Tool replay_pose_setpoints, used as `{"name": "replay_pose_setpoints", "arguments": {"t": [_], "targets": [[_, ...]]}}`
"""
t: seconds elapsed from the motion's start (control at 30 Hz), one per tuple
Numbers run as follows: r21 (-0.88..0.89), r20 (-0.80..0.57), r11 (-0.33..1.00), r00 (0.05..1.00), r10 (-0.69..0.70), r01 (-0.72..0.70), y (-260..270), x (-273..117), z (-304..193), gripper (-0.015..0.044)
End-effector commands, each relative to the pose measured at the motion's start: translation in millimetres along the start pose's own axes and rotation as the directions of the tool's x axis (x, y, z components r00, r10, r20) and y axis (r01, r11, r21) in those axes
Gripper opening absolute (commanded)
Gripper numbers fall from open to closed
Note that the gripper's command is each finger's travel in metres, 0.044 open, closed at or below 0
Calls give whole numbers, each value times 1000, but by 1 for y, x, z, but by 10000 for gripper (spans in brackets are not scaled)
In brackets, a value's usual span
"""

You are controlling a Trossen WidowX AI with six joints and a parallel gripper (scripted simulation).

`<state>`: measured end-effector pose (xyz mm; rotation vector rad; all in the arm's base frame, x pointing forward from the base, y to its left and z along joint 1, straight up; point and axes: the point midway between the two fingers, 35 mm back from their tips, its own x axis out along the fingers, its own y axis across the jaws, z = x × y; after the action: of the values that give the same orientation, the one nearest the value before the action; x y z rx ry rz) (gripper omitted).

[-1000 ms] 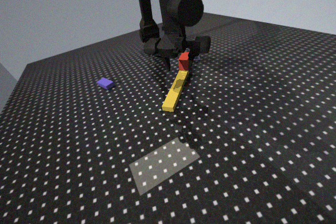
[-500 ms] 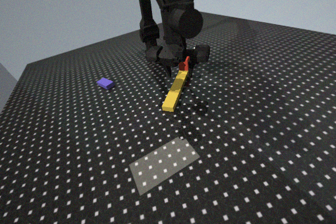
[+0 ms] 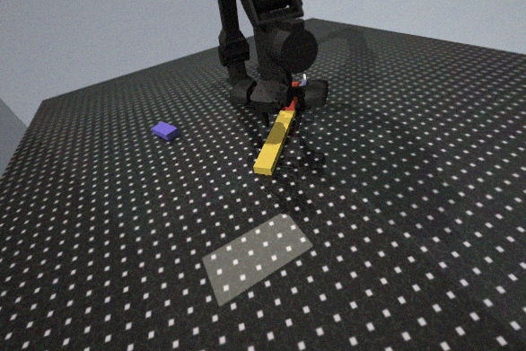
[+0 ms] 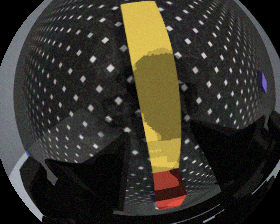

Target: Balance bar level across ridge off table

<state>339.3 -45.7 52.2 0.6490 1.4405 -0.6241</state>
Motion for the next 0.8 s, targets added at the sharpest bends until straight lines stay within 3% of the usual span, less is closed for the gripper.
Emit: {"name": "replay_pose_setpoints", "arguments": {"t": [0.0, 0.27, 0.5, 0.77], "targets": [[3, 2, 1000, 1000, -6, 6, -1, 2, 0, 315], [3, 2, 1000, 1000, -6, 6, -1, 2, 0, 315], [0, -2, 1000, 1000, -1, 1, 0, 1, -1, 131], [0, -2, 1000, 1000, -1, 1, 0, 1, 0, 58]]}}
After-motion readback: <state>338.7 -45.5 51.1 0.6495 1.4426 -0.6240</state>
